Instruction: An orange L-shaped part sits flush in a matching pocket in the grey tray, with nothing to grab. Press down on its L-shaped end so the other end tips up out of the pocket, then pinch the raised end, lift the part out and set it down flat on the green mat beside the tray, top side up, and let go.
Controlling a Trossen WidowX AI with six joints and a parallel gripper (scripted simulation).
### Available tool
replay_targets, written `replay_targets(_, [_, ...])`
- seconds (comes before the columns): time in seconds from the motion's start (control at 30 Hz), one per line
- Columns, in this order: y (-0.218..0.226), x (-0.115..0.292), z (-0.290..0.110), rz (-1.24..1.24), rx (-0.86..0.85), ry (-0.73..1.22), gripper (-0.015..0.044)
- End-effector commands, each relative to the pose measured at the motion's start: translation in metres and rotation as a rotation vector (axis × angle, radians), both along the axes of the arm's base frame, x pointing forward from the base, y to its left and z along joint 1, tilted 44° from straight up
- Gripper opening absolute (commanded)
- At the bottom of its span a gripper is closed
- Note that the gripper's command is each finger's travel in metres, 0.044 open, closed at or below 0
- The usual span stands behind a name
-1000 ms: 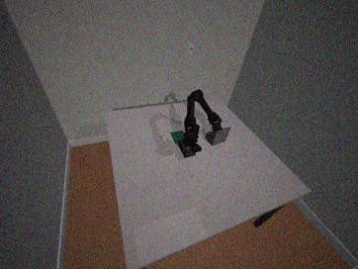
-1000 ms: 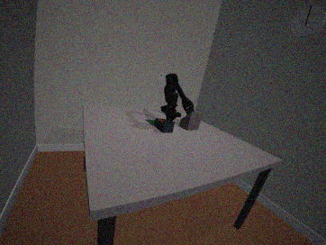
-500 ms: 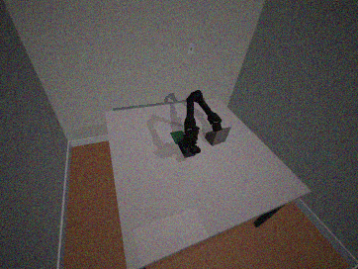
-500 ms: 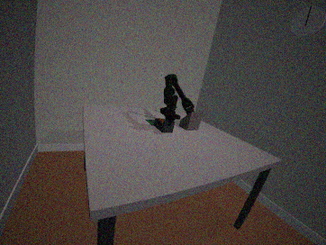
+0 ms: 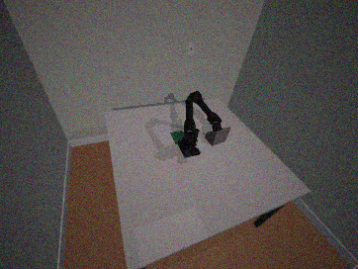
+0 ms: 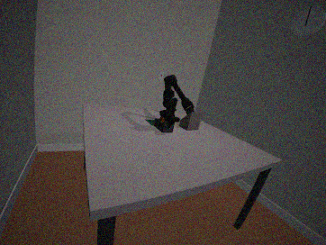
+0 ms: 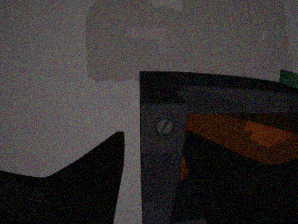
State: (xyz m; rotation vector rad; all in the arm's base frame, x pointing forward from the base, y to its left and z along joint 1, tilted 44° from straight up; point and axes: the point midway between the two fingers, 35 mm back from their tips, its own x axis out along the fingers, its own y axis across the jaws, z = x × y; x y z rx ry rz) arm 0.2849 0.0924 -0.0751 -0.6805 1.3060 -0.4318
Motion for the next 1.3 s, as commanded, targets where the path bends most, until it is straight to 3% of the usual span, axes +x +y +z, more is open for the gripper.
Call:
replay_targets(0.0, [-0.005,-0.002,-0.003,-0.001,-0.013,0.01,0.018])
replay_targets(0.93, [0.014,-0.007,0.0,-0.001,-0.012,0.01,0.018])
replay_targets(1.27, [0.068,-0.026,0.077,-0.001,-0.009,0.012,0.018])
